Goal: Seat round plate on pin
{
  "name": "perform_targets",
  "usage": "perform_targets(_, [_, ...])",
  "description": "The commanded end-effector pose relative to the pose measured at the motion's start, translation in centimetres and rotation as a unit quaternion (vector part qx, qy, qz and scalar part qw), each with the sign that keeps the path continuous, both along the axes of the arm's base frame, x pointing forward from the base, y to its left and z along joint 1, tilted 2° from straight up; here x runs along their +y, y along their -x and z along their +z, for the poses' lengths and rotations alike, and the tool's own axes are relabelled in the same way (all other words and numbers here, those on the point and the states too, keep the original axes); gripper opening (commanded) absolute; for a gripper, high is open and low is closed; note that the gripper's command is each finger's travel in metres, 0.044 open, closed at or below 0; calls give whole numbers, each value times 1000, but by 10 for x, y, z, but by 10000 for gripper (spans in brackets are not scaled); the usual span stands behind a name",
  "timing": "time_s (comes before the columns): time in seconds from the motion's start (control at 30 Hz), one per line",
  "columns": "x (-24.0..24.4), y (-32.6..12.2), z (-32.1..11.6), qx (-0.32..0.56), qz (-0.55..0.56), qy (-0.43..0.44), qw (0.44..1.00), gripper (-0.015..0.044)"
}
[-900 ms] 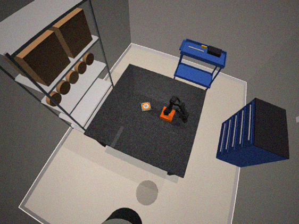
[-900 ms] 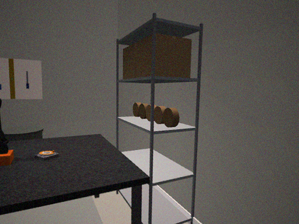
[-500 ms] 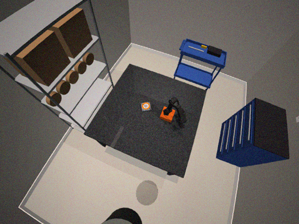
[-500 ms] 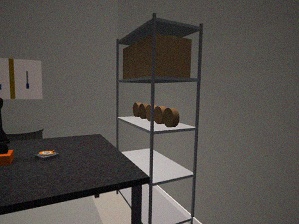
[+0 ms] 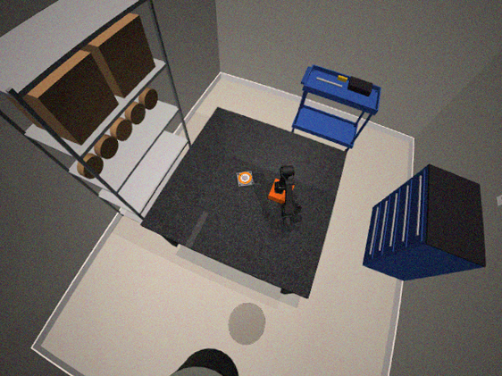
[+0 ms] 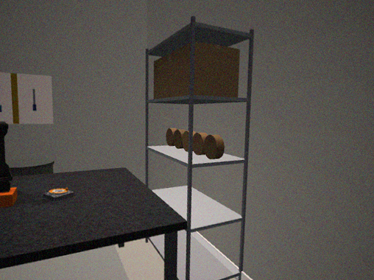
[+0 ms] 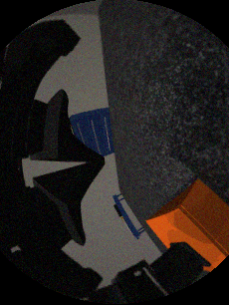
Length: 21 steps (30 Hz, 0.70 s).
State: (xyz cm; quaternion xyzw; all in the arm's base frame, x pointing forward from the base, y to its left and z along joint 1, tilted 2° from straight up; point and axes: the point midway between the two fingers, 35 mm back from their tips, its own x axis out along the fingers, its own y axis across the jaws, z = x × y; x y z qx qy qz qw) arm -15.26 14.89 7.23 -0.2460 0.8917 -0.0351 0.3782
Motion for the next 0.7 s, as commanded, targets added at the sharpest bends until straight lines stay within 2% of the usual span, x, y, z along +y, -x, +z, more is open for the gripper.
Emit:
perform_targets(0.0, [27, -26, -5, -3, -21, -47, 999, 0])
perform_targets(0.23, [67, -90, -11, -26, -69, -126, 989, 0])
perform_targets(0.37, [84, -145, -14, -56, -109, -171, 978, 0])
perform_targets(0.5, [89, -183, -15, -82, -134, -197, 968, 0])
perform_targets(0.67, [82, -262, -13, -148, -181, -241, 942, 0])
